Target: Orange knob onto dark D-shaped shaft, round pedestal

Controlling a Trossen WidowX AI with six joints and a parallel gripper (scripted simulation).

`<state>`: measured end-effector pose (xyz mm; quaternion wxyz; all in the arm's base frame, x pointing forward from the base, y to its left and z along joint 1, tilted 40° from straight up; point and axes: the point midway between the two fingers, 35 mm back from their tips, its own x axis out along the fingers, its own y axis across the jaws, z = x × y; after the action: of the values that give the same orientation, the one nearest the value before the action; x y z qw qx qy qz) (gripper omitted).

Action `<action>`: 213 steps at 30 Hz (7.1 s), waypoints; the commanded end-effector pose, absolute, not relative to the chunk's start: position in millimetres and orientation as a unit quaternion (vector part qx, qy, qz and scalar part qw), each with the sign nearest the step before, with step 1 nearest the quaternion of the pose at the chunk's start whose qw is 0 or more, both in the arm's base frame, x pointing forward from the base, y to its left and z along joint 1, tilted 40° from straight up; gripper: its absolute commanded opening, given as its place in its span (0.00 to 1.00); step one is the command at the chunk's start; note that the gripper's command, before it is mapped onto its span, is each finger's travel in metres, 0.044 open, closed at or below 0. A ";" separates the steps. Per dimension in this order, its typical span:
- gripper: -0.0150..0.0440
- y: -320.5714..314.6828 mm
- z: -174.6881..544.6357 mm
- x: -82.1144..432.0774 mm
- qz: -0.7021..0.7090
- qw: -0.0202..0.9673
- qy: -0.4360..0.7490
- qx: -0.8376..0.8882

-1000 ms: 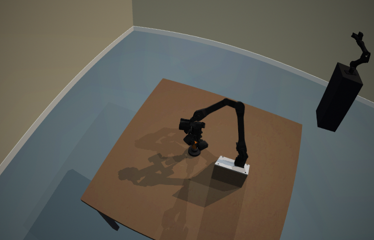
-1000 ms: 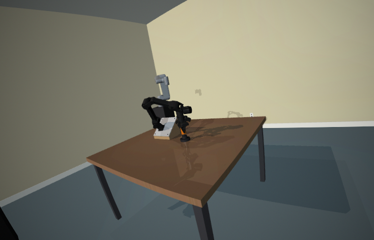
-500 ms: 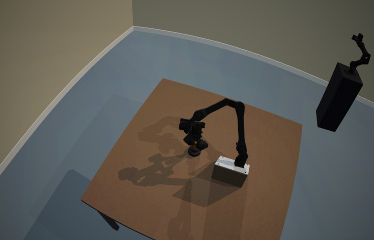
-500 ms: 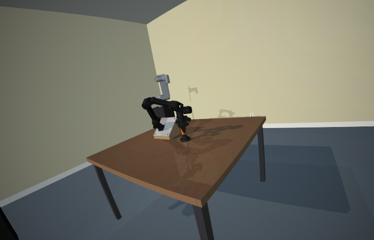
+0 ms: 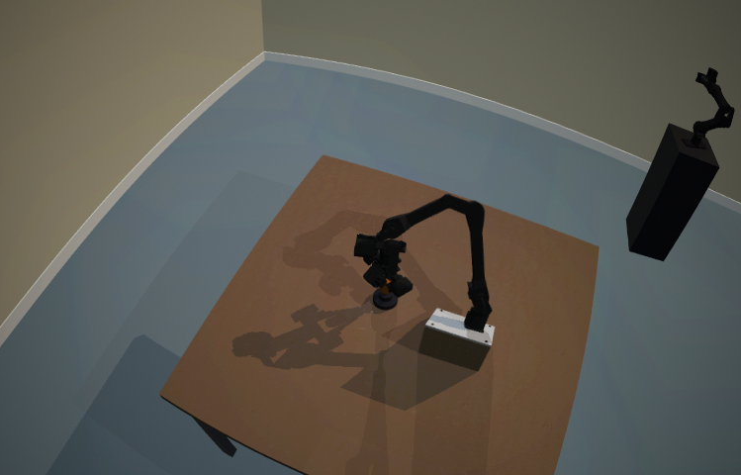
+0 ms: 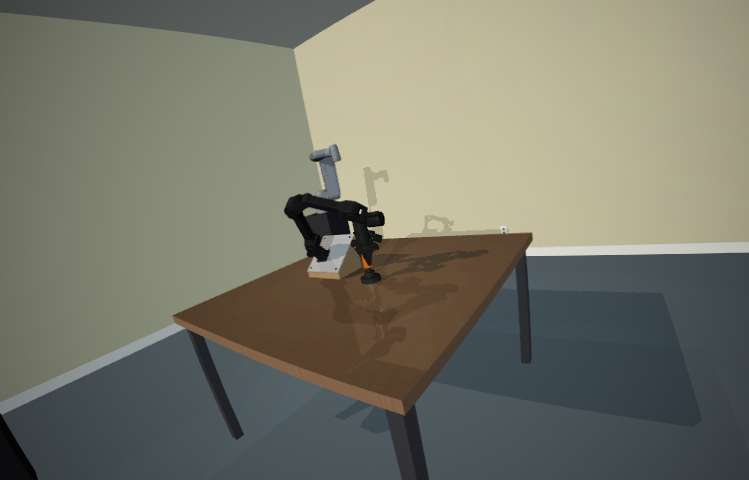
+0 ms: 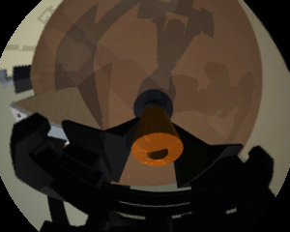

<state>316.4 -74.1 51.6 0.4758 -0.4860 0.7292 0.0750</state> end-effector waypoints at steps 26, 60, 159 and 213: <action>0.25 -77.1 48.7 314.3 0.084 0.471 0.727 -0.492; 0.25 -73.7 55.8 316.0 0.084 0.471 0.727 -0.492; 0.25 -77.5 50.0 314.9 0.118 0.448 0.722 -0.514; 0.52 -87.2 37.5 314.0 0.105 0.458 0.725 -0.504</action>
<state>313.8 -87.4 37.3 0.4583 -0.5032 0.7252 0.1039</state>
